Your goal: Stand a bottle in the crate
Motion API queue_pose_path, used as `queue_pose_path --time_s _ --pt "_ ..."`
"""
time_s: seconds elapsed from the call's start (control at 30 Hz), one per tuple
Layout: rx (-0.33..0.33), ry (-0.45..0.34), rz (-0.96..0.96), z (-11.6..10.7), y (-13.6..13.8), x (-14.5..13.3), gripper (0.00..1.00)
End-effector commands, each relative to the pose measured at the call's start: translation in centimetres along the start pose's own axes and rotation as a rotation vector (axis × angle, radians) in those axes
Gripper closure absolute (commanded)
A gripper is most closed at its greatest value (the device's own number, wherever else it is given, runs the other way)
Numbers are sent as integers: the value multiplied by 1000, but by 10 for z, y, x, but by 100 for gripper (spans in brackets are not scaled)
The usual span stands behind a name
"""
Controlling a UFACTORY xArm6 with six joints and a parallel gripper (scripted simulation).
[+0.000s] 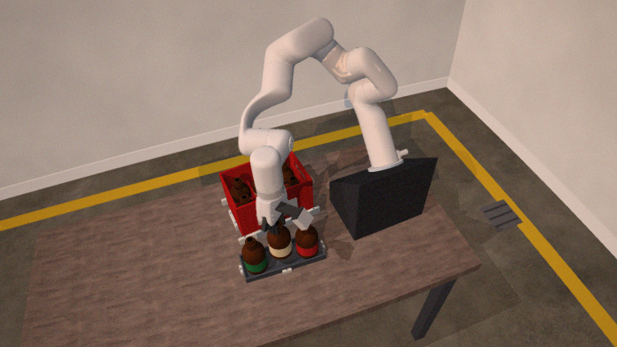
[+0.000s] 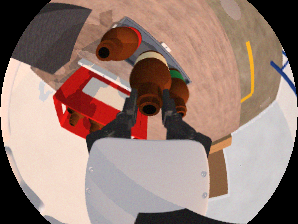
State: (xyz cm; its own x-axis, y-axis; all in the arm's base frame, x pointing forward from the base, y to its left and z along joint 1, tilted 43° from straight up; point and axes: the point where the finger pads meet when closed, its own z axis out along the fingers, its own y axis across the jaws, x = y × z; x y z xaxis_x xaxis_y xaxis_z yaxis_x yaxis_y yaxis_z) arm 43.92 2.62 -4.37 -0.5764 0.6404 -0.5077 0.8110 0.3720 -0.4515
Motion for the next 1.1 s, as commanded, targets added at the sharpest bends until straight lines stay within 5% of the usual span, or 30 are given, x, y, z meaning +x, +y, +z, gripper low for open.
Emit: queue_pose_path --time_s 0.0,1.07 --pt "-4 -1 1 -5 1 -1 100" --pt "-4 -1 1 -35 1 -1 100"
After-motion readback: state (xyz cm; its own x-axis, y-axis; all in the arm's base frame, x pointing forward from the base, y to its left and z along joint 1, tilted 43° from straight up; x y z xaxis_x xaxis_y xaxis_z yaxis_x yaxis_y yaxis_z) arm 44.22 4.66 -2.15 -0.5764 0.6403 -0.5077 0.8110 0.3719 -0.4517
